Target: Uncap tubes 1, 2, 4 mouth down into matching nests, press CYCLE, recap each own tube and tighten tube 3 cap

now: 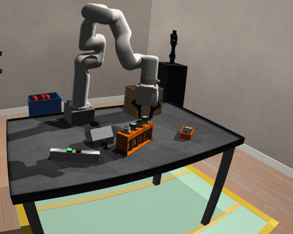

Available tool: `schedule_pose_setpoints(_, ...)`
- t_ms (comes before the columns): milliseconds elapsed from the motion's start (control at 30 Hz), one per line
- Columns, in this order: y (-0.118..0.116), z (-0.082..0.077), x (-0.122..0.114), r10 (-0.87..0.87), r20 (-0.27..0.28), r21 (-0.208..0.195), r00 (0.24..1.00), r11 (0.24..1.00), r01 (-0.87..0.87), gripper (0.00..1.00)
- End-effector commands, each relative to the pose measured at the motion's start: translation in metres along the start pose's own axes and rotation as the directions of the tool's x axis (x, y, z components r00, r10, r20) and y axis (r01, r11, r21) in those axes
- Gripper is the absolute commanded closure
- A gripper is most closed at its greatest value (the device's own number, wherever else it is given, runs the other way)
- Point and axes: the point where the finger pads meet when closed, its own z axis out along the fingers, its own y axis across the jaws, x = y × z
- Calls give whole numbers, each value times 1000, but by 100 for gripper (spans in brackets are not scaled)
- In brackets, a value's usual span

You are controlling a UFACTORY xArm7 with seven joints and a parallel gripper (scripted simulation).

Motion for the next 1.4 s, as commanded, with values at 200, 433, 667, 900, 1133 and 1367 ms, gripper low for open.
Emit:
schedule_pose_setpoints(200,-1,2,0,5,-4,2,1000,1000,-5,54)
schedule_pose_setpoints(433,-1,2,0,5,-4,2,1000,1000,-5,100)
schedule_pose_setpoints(667,-1,2,0,5,-4,2,1000,1000,-5,100)
schedule_pose_setpoints(900,-1,2,0,171,-3,3,985,985,-171,100)
schedule_pose_setpoints(1133,-1,2,0,394,-3,4,919,919,-394,100)
schedule_pose_setpoints(1367,-1,3,0,541,-2,4,841,841,-541,100)
